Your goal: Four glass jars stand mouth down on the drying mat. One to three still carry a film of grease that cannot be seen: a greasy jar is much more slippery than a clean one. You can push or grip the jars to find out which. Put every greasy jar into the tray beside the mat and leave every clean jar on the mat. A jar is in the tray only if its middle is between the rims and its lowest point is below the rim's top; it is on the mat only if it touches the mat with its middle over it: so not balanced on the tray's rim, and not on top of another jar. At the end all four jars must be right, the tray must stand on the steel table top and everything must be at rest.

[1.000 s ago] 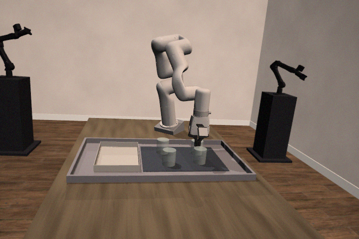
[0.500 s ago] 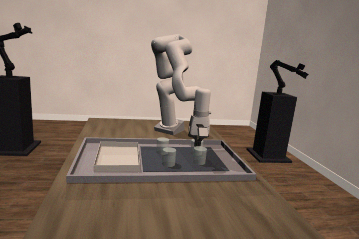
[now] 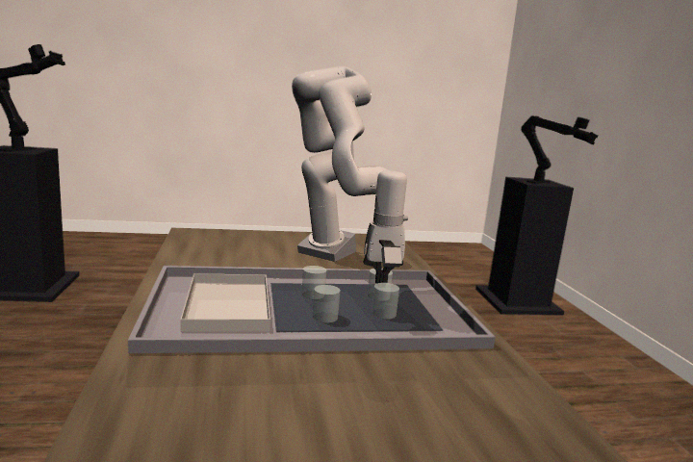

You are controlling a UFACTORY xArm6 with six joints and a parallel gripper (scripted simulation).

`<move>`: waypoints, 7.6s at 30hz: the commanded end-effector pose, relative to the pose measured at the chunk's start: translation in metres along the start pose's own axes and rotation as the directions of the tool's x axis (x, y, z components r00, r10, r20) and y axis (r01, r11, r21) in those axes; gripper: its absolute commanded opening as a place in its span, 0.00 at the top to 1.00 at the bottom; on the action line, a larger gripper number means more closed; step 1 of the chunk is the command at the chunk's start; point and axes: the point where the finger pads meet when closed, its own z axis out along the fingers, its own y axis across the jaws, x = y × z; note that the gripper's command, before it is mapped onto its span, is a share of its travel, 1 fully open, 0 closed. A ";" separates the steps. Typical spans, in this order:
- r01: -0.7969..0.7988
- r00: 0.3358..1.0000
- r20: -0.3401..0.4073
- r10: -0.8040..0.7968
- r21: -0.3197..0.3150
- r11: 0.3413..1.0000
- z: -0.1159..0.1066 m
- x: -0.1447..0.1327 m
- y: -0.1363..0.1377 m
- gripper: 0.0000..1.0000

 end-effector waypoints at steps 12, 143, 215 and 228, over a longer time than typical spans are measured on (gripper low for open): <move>0.000 1.000 -0.004 0.000 0.001 1.000 -0.001 0.003 0.000 1.00; 0.000 1.000 -0.004 0.000 0.001 1.000 -0.009 0.019 0.000 1.00; 0.000 1.000 -0.004 0.000 0.001 1.000 -0.001 -0.003 0.000 1.00; 0.000 1.000 -0.004 0.000 0.001 1.000 -0.001 -0.003 0.000 1.00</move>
